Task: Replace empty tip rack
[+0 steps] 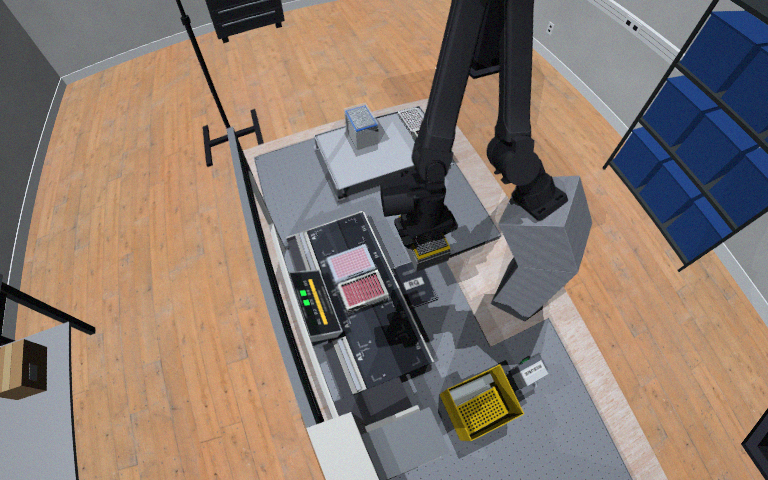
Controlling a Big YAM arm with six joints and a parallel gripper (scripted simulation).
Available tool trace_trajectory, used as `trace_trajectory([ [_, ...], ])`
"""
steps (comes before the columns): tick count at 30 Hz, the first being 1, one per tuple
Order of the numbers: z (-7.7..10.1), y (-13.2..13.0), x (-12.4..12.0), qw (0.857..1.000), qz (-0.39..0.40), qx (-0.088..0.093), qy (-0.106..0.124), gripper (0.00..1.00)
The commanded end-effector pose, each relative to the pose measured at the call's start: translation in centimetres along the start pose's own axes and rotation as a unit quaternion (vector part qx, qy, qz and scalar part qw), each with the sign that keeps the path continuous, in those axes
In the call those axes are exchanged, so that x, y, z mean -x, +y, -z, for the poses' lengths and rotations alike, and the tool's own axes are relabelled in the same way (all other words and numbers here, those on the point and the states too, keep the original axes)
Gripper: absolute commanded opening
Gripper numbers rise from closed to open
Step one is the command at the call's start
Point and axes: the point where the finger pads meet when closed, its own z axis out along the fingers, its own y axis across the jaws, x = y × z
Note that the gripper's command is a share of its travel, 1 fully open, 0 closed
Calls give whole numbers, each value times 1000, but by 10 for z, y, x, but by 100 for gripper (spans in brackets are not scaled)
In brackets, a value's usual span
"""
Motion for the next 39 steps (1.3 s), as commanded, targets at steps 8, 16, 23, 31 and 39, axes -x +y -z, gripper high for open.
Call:
trace_trajectory([
  [8, -18, 6, 4, 1000, 1, 7, -4, 0],
  [16, -28, 6, 5, 1000, 1, 7, -4, 0],
  [23, -40, 8, 5, 1000, 1, 9, -5, 0],
  [31, -50, 9, 6, 1000, 1, 9, -5, 0],
  [39, -63, 8, 6, 1000, 1, 8, -5, 0],
])
